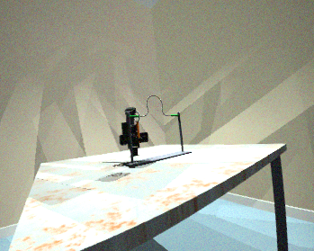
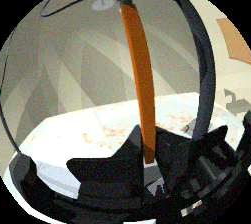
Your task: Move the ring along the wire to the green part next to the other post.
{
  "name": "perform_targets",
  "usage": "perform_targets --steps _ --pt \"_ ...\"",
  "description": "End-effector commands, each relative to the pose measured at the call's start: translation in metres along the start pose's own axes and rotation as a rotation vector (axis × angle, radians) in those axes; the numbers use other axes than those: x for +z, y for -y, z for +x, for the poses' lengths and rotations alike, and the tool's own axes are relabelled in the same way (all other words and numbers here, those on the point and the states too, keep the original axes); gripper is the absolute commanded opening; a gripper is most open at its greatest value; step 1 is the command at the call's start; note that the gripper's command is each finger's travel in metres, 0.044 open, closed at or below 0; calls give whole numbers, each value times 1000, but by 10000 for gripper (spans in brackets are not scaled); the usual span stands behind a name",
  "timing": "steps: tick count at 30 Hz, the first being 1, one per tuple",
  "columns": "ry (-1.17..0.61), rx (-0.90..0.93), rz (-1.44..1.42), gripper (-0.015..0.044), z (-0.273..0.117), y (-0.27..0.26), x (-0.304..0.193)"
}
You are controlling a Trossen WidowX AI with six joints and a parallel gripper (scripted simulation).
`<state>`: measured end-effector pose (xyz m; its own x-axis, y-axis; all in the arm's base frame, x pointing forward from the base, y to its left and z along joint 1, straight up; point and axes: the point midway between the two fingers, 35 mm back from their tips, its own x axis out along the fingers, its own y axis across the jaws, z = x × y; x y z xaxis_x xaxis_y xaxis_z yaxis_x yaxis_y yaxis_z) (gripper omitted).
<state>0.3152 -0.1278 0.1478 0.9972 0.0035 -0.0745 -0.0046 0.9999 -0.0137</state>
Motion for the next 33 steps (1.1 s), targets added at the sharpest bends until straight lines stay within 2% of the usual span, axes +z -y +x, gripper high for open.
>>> perform_targets --steps 1,33 --pt "3 -6 0 -150 1 1 2" --pt "-1 -4 3 -150 1 -15 2"
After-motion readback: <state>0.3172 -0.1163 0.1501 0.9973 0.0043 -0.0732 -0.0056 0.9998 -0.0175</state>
